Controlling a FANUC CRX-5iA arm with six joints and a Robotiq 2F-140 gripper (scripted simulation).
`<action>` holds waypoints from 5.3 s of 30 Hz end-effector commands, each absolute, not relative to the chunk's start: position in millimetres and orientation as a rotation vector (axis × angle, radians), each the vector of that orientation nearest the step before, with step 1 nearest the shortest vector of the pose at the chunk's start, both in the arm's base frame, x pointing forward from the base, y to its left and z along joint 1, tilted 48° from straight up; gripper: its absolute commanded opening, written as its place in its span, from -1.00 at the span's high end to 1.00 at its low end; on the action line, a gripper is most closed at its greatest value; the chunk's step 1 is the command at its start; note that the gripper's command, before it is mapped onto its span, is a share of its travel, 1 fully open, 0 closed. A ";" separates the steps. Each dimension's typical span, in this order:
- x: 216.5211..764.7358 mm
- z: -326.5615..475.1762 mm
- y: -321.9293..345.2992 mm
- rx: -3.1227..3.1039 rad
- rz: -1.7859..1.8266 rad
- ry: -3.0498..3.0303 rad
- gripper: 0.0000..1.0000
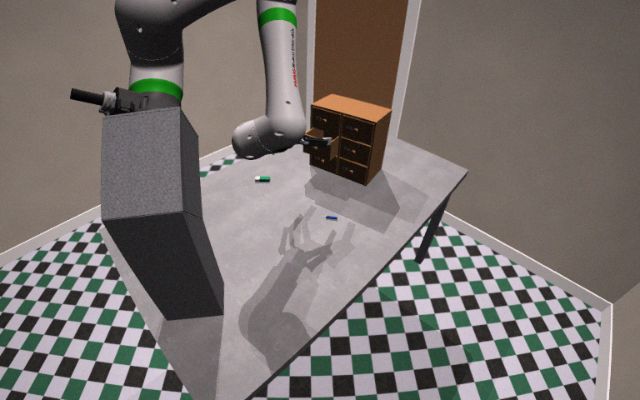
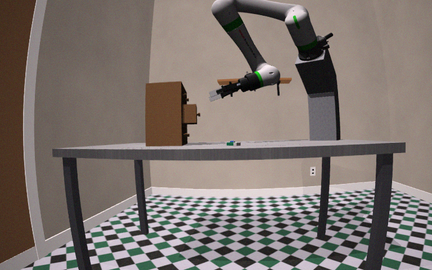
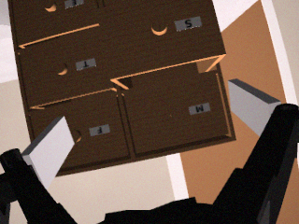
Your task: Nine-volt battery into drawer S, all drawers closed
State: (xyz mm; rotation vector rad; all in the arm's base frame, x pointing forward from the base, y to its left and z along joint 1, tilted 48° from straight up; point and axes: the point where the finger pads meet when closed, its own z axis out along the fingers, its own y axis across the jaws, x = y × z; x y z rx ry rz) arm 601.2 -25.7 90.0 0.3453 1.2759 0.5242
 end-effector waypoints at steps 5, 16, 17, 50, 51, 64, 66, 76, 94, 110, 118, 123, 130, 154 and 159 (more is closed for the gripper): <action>563.9 68.9 -21.0 0.343 0.524 1.275 -1.00; 536.5 53.4 -17.3 0.343 0.524 1.275 -1.00; 534.6 52.3 -17.0 0.343 0.524 1.275 -1.00; 521.1 56.3 -21.2 0.246 0.613 1.649 -1.00; 520.1 56.9 -21.3 0.233 0.625 1.691 -1.00; 511.3 68.2 -32.9 0.131 0.667 2.042 -1.00; 511.6 69.5 -35.8 0.119 0.661 2.079 -1.00; 506.7 75.0 -37.1 0.019 0.713 2.300 -1.00; 506.7 75.1 -37.1 -0.023 0.768 2.445 -1.00; 494.1 68.6 -30.2 -0.023 0.768 2.445 -1.00; 467.7 55.1 -15.6 -0.024 0.768 2.445 -1.00; 444.5 43.3 -2.8 -0.024 0.768 2.445 -1.00; 429.0 35.3 5.8 -0.024 0.768 2.445 -1.00; 474.0 32.5 18.9 0.124 0.693 2.054 -1.00; 499.2 29.5 28.5 0.186 0.660 1.868 -1.00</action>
